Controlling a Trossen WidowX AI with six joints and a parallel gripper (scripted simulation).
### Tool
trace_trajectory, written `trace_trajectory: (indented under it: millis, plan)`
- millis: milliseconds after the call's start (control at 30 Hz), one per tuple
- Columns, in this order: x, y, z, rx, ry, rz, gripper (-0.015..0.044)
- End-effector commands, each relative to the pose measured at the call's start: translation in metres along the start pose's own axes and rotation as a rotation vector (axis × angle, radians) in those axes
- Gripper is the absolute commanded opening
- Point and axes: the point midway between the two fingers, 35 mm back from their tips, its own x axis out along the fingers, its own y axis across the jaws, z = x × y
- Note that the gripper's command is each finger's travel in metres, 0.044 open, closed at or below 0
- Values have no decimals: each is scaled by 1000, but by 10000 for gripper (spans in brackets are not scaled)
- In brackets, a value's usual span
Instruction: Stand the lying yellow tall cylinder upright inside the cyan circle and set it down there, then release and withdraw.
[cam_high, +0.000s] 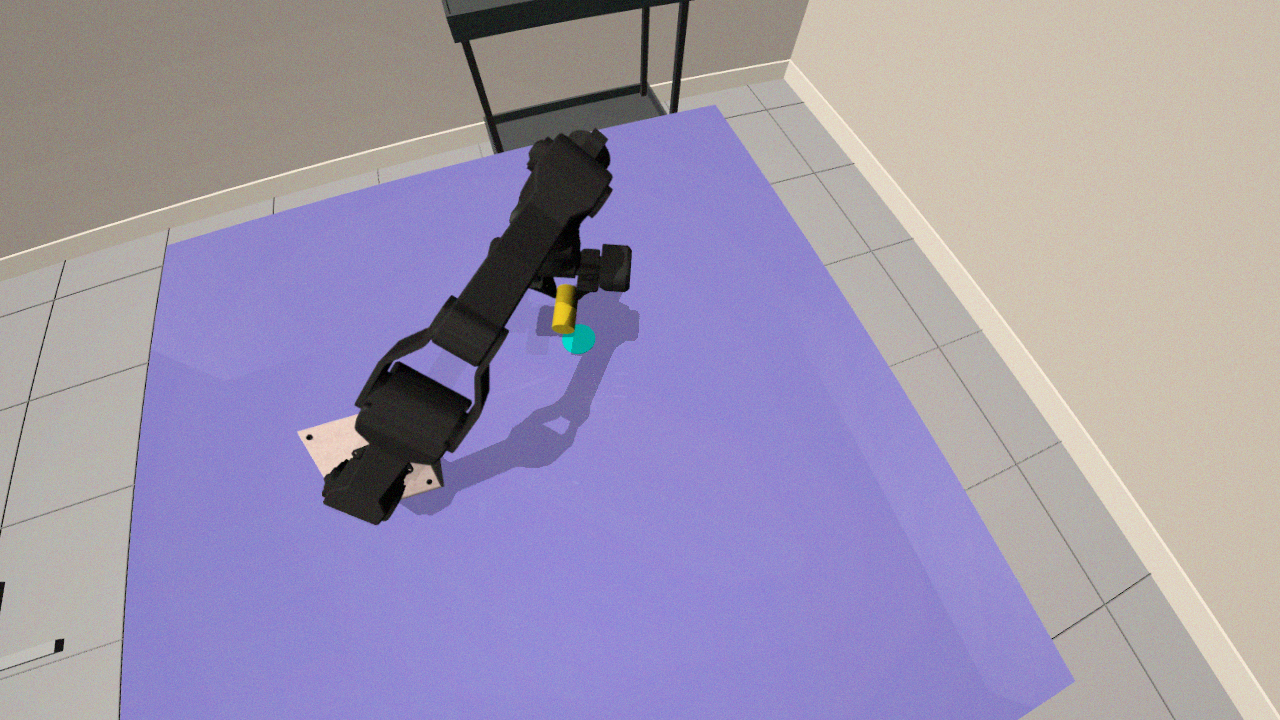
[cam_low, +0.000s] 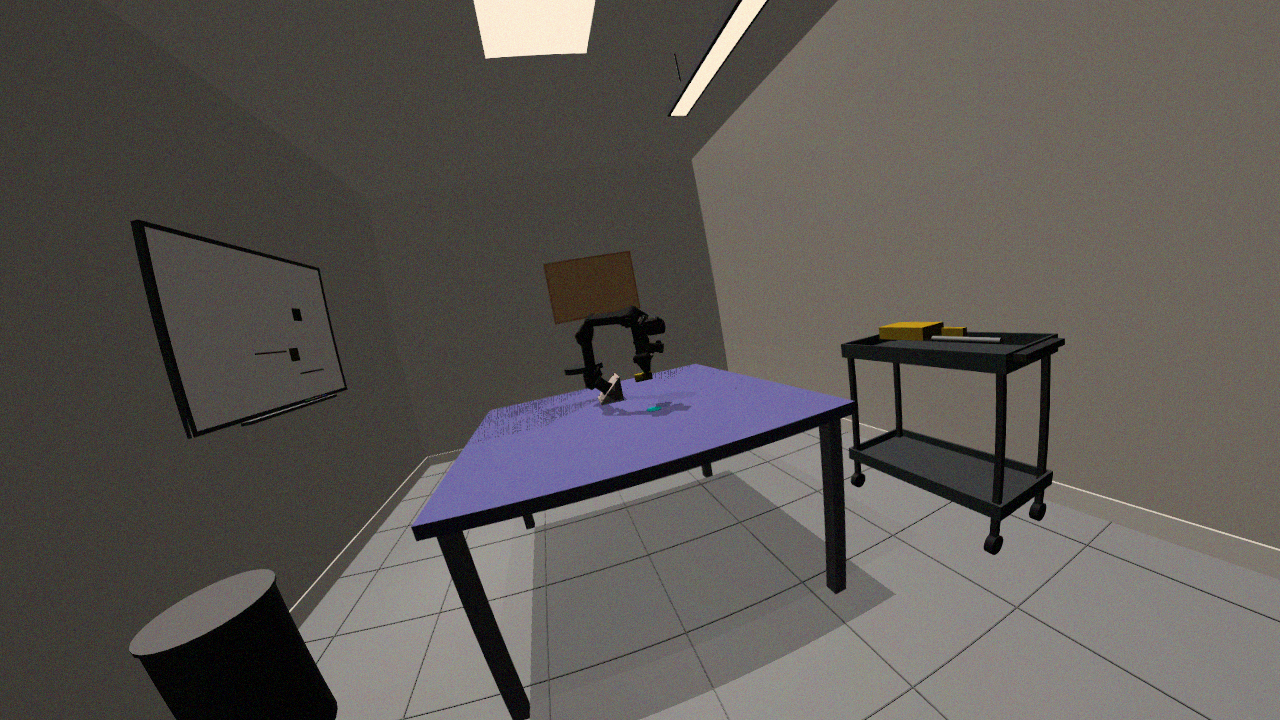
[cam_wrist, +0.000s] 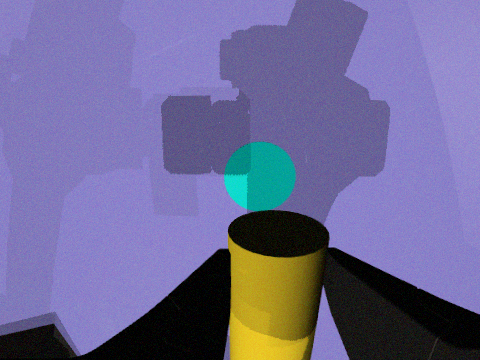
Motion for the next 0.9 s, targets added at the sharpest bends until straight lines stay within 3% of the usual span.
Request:
trace_trajectory:
  millis: [0,867]
  plan:
    - [1,1,1,5,-32,21,105]
    - [15,2,6,32,-196,127,105]
